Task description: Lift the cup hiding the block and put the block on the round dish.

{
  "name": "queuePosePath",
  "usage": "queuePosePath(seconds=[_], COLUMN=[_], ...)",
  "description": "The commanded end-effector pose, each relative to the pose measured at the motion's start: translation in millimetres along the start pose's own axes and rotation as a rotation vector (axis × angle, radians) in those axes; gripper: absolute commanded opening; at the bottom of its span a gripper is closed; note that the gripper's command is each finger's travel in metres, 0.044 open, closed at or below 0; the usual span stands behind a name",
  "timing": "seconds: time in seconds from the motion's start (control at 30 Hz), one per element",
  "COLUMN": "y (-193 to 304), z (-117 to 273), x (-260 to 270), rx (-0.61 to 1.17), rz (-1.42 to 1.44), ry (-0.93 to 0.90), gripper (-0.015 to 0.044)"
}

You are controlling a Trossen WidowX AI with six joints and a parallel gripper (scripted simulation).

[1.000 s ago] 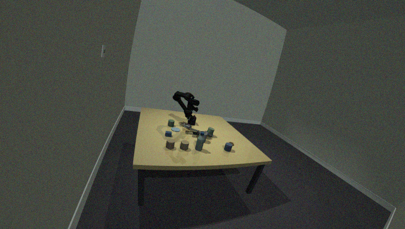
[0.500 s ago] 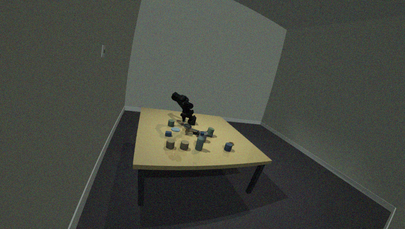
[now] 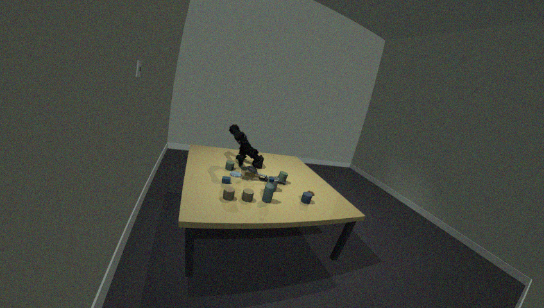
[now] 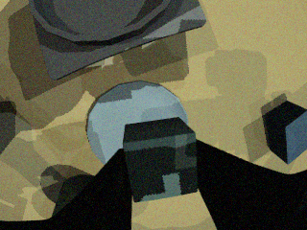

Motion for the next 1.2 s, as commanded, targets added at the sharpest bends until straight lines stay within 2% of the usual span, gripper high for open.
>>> queuePosePath(seconds=[0.0, 0.33, 0.67, 1.17], y=[11.7, 28.7, 30.5, 31.3], z=[-7.4, -21.6, -56.4, -73.6], x=[0.4, 0.2, 0.5, 0.7], rx=[0.015, 0.039, 0.040, 0.041], rz=[-0.006, -0.016, -0.016, -0.016], ry=[-0.003, -0.011, -0.009, -0.008], gripper=[0.0000, 0.0000, 0.0000, 0.0000])
Point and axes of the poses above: the point midway between the two fingers, 35 mm back from their tips, its own z axis back along the fingers, its own x axis across the jaws, y = z × x, the point moved 2 cm from there along z, back along the fingers, and after that the axes turned 12 degrees about -z, right-handed, at the moved point
